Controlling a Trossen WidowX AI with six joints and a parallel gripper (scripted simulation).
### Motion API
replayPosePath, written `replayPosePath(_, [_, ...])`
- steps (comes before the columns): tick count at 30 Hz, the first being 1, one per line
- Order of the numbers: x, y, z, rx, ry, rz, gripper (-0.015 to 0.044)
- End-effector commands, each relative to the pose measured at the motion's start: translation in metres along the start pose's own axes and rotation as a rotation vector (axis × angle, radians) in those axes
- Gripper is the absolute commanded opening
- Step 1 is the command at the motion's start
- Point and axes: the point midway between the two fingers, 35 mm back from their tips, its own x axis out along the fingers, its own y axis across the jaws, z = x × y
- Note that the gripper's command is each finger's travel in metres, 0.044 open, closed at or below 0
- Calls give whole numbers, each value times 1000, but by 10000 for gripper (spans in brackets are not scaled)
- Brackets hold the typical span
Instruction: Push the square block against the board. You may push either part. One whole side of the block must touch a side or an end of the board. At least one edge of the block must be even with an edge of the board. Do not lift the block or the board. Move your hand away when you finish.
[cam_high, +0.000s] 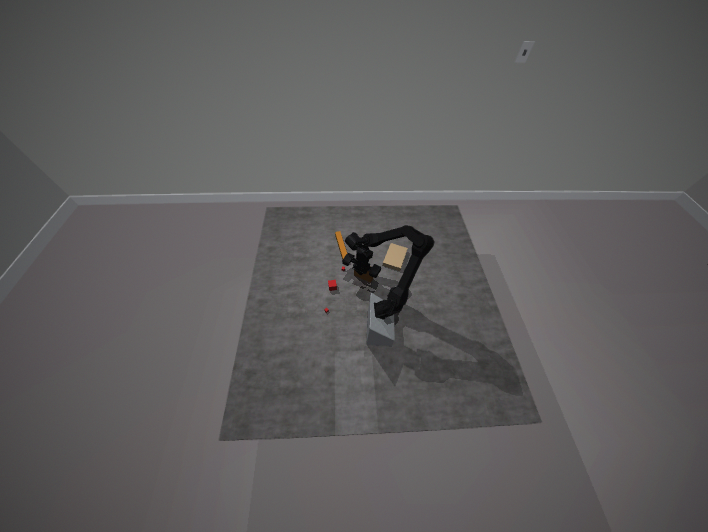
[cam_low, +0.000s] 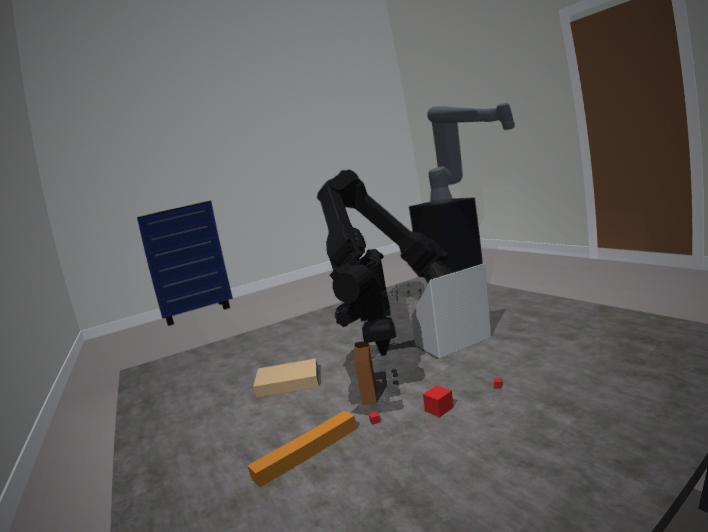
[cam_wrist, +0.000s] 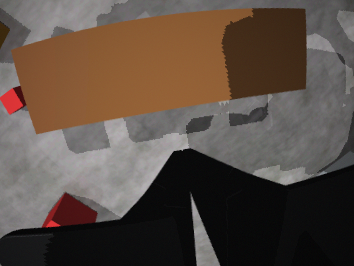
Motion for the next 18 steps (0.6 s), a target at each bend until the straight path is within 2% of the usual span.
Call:
replayPosePath(1, [2, 1, 1, -4, -9, 3, 0])
replayPosePath(18, [1, 3, 20, -4, -9, 4, 0])
